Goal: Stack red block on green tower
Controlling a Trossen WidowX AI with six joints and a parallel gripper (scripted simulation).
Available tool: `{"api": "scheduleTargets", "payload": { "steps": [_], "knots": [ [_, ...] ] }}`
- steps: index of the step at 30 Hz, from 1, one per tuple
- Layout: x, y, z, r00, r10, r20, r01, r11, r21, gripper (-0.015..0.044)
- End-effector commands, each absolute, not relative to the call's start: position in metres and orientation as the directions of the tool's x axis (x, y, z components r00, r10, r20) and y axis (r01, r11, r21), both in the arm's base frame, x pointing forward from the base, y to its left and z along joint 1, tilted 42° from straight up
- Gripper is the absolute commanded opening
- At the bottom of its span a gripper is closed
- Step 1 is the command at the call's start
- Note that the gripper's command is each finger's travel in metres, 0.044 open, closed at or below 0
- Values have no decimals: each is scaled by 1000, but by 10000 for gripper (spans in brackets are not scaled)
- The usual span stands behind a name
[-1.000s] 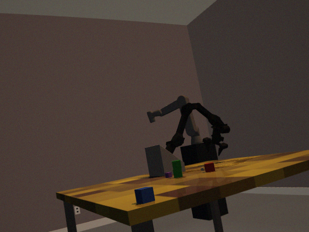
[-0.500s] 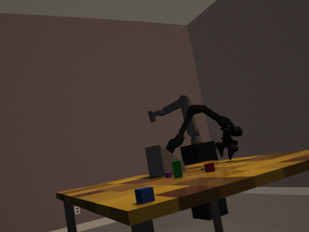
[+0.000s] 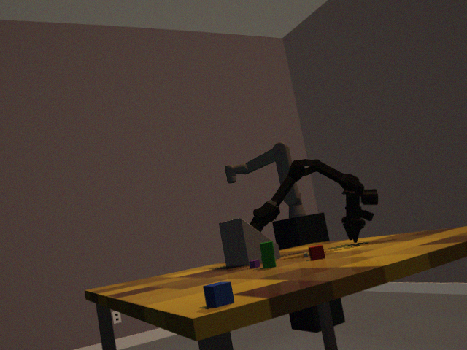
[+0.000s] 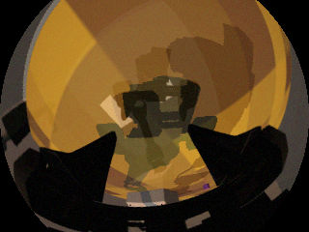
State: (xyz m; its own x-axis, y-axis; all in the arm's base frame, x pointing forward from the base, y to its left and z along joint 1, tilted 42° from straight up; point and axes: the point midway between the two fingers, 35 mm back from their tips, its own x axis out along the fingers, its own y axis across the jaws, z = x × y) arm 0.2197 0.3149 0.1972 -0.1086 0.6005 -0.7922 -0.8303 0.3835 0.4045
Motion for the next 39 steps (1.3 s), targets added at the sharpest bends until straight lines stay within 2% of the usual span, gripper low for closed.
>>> {"api": "scheduleTargets", "payload": {
  "steps": [1,11,20,29,39],
  "knots": [
    [251,294,181,-99,587,-804,-747,490,450,440],
    [317,230,146,-65,575,-816,-493,692,527,440],
    [363,160,113,-42,582,-812,-206,790,577,440],
    [387,82,80,-12,603,-798,90,795,600,440],
    [389,-7,44,39,637,-770,400,696,596,440]
  ]
}}
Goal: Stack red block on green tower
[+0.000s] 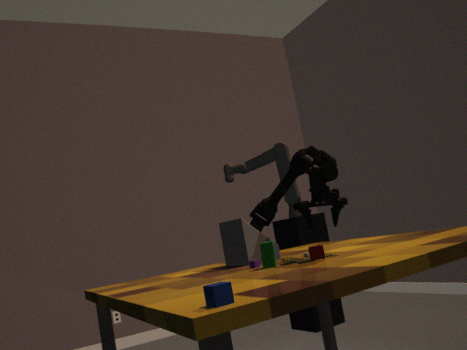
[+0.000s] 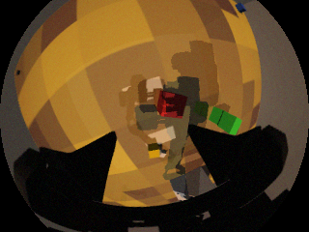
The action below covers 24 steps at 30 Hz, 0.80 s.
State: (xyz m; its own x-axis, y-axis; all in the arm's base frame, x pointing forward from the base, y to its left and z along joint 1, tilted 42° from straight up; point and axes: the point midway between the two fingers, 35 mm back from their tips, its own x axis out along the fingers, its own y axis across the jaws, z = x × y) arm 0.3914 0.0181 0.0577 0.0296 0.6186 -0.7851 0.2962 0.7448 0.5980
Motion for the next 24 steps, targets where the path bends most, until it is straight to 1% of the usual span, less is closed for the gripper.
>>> {"api": "scheduleTargets", "payload": {
  "steps": [1,4,11,20,24],
  "knots": [
    [389,-15,41,46,642,-766,430,679,595,440],
    [386,-33,35,64,653,-755,496,635,592,440],
    [385,-37,37,66,653,-754,501,632,591,440],
    [389,0,-5,66,655,-753,500,631,593,440],
    [389,5,-9,66,656,-752,500,630,594,440]
  ]
}}
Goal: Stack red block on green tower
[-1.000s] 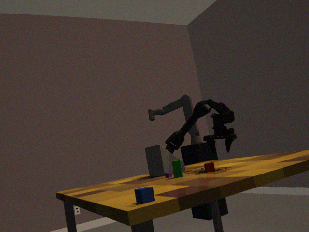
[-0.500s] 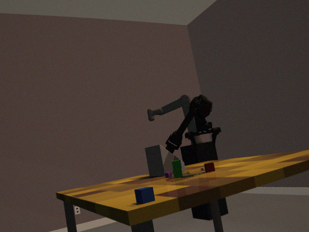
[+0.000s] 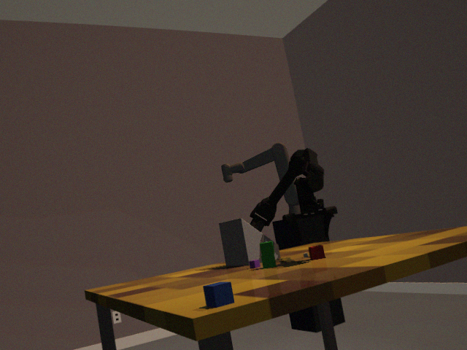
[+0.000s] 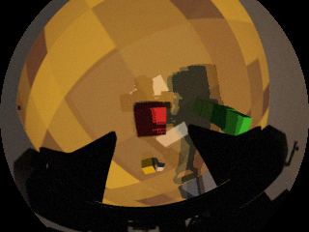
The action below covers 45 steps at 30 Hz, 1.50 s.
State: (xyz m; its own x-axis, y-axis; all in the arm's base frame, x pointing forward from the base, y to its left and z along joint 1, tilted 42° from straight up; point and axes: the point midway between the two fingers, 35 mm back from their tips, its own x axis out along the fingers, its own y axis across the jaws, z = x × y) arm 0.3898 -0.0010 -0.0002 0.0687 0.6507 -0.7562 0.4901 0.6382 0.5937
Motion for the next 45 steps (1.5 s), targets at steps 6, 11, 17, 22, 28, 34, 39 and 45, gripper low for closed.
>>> {"api": "scheduleTargets", "payload": {
  "steps": [6,11,17,22,28,34,39,45],
  "knots": [
    [390,7,-11,66,656,-752,500,630,594,440],
    [391,12,-17,66,656,-752,500,630,594,440],
    [392,19,-24,66,656,-752,500,630,594,440],
    [393,24,-30,66,656,-752,500,630,594,440],
    [393,31,-38,66,657,-751,500,630,595,440],
    [393,38,-45,66,658,-751,500,629,595,440],
    [393,39,-47,66,658,-750,500,629,595,440],
    [393,39,-47,66,658,-750,500,629,595,440]
  ]
}}
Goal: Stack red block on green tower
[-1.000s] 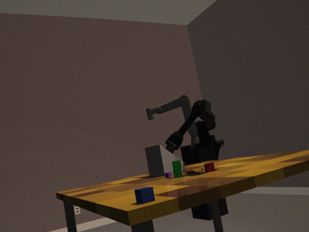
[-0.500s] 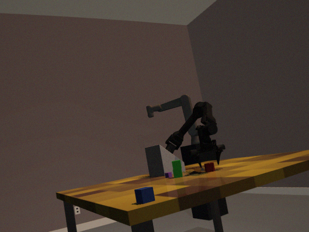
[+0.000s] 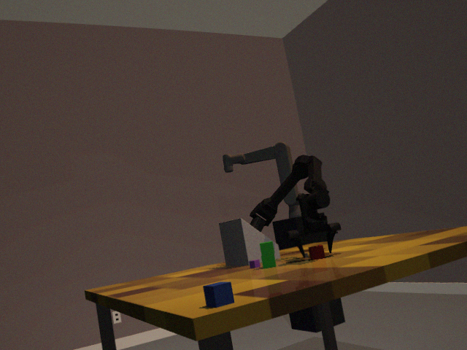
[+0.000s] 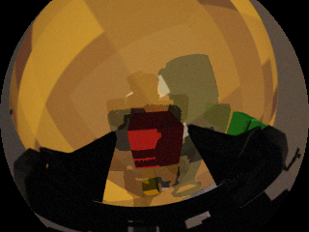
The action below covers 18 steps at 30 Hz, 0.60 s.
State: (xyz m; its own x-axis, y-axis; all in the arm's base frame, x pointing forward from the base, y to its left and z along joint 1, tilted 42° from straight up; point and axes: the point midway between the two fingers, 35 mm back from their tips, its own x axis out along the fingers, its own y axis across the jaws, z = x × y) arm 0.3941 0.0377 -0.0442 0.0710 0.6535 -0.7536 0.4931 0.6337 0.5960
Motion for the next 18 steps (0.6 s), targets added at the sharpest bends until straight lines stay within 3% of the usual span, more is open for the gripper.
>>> {"api": "scheduleTargets", "payload": {
  "steps": [1,9,18],
  "knots": [
    [393,39,-47,66,658,-750,500,629,595,440],
    [393,38,-45,66,658,-750,500,629,595,440],
    [393,38,-45,66,658,-750,500,629,595,204]
  ]
}}
